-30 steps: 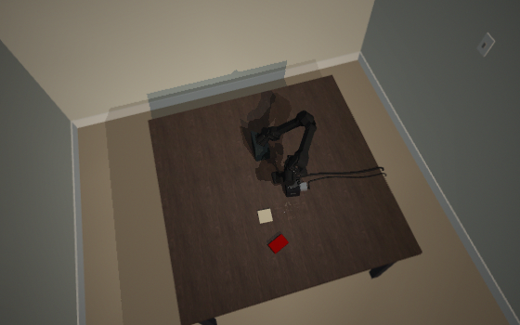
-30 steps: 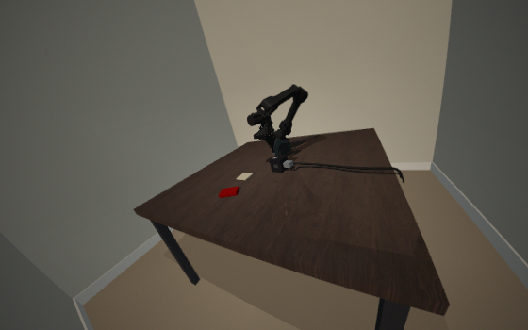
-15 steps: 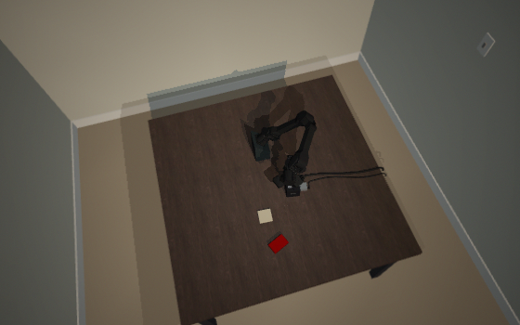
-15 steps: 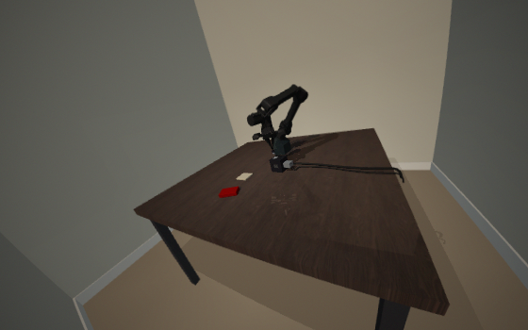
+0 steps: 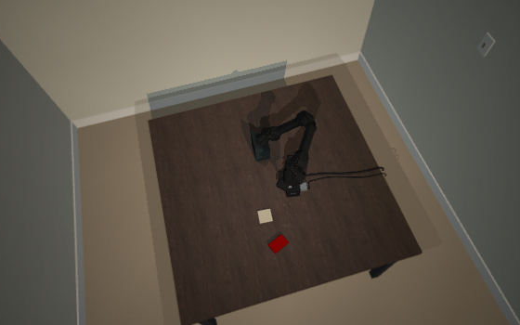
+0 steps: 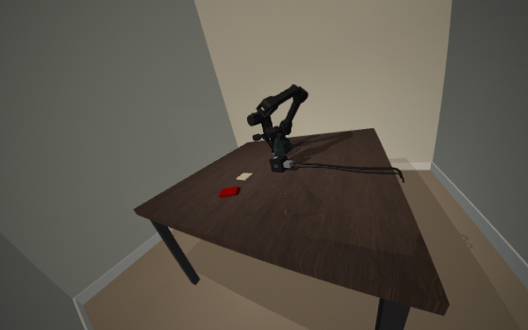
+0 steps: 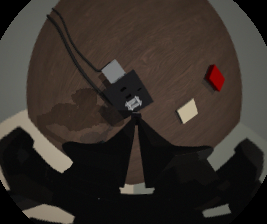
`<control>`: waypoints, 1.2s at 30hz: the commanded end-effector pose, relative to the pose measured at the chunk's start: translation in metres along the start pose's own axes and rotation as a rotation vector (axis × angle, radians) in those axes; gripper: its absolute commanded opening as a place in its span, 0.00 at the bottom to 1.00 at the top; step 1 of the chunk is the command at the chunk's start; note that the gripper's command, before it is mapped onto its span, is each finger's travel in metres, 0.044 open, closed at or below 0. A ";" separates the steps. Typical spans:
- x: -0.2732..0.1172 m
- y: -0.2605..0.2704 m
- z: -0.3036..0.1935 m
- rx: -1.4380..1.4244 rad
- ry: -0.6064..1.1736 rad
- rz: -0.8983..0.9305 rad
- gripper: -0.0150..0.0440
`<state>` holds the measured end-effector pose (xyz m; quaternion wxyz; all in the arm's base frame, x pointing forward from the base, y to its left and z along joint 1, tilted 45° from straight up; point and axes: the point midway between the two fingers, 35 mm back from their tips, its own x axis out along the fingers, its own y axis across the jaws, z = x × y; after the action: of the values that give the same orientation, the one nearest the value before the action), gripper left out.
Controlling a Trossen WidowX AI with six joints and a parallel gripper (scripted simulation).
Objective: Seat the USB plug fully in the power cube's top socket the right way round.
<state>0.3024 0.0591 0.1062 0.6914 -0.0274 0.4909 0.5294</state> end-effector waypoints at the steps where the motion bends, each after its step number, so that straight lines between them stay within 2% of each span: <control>1: 0.000 0.000 -0.001 -0.102 0.001 0.002 0.25; 21: 0.000 0.000 -0.001 -0.621 0.000 0.002 0.25; 36: 0.000 0.000 0.000 -0.637 0.000 0.001 0.25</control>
<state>0.3023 0.0591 0.1063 0.6481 -0.2420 0.3007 0.6566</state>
